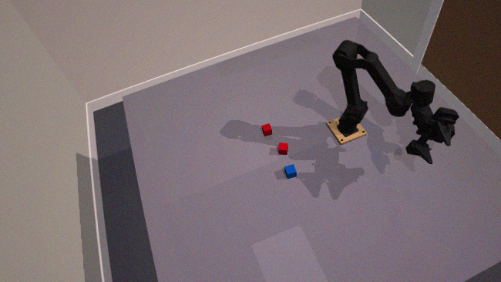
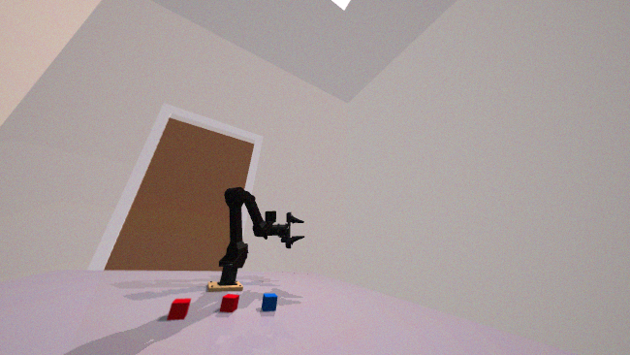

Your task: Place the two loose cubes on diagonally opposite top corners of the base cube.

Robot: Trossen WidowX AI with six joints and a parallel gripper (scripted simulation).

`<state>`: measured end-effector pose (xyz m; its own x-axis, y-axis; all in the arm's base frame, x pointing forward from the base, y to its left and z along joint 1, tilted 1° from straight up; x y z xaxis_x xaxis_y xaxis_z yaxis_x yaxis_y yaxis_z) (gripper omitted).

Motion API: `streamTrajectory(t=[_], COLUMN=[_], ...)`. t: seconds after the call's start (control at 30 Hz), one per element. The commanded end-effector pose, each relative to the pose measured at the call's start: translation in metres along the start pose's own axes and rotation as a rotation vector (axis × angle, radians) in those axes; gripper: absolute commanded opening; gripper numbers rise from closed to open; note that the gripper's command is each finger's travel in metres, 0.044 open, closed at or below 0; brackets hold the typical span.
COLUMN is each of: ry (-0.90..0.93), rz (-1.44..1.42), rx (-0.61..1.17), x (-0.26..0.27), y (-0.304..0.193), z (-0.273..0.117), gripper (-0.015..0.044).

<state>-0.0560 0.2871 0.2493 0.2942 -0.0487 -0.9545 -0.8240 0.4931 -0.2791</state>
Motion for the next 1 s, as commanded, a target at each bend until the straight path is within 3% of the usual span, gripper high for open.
streamTrajectory(t=[0.0,0.13,0.17,0.6,0.97], ry=[0.002,0.044,0.058,0.282,0.524], rz=[-0.003,-0.056,-0.071,-0.229,-0.289], rx=[0.002,0.043,0.055,0.197,0.303], x=[0.000,0.007,0.009,0.045,0.085], y=[0.000,-0.010,-0.013,-0.078,-0.158], z=[0.001,0.023,0.029,0.101,0.136], gripper=[0.0374,0.0269,0.0265,0.0265,0.0265])
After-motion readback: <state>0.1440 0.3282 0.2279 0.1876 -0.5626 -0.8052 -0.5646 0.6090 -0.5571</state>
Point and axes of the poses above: the point midway between the two fingers, 35 mm back from their tips, its own z axis out along the fingers, its own x axis across the jaws, y = z × x, the point moved 4 cm from there along -z, back along the fingers, and after that the axes turned 1 degree about -z, right-handed, at the moved point
